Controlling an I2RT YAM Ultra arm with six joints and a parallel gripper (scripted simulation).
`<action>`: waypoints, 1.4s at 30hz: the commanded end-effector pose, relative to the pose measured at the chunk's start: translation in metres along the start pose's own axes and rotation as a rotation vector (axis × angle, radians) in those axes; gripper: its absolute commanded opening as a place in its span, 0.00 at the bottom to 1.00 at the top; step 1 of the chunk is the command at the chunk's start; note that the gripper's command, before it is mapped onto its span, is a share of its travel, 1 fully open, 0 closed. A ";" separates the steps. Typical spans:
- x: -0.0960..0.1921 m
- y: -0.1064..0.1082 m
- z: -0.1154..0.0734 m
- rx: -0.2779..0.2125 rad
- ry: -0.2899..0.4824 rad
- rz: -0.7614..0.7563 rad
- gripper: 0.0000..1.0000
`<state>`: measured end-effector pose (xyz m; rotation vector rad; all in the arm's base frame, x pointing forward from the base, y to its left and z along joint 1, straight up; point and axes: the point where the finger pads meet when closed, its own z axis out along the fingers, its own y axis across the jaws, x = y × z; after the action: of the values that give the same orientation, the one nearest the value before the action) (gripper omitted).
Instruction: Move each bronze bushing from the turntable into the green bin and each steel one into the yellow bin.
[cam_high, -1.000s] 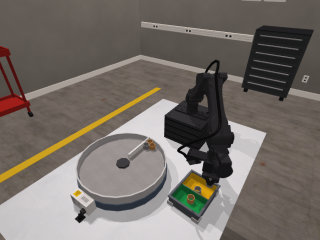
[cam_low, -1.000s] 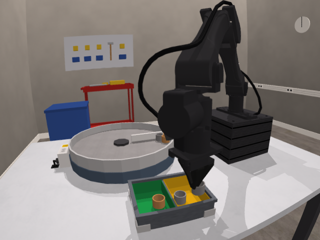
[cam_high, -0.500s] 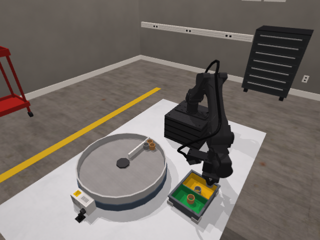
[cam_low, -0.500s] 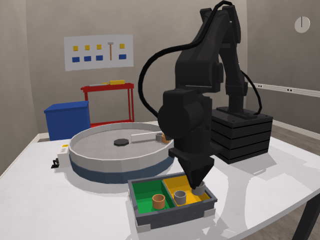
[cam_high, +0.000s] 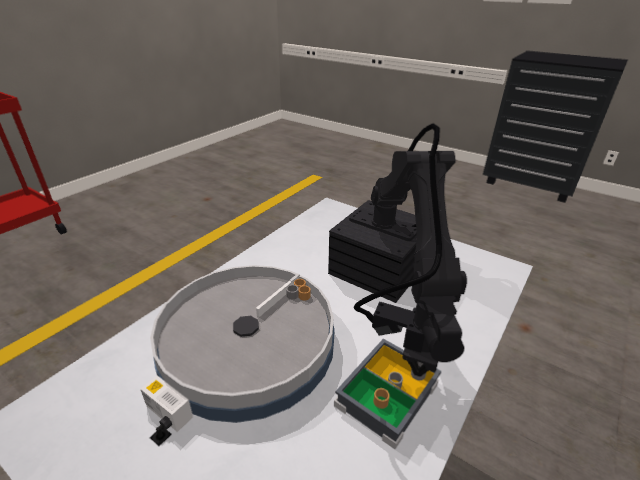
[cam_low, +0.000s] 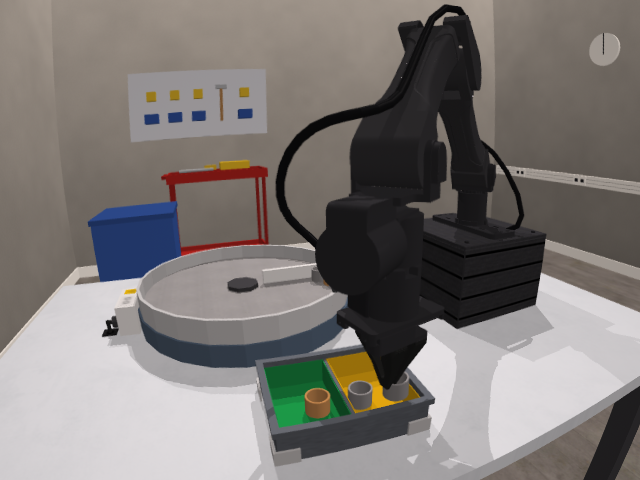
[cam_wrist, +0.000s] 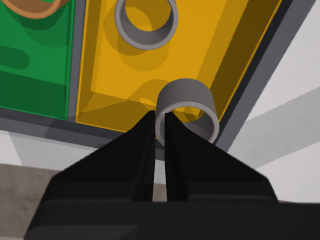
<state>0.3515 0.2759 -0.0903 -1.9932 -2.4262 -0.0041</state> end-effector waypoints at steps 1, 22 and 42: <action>-0.004 0.007 -0.005 -0.029 -0.002 0.011 0.00; -0.009 0.000 0.026 0.002 -0.017 0.011 0.00; -0.003 0.008 0.017 -0.025 -0.004 0.006 0.00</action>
<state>0.3530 0.2761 -0.1141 -1.9959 -2.4254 -0.0117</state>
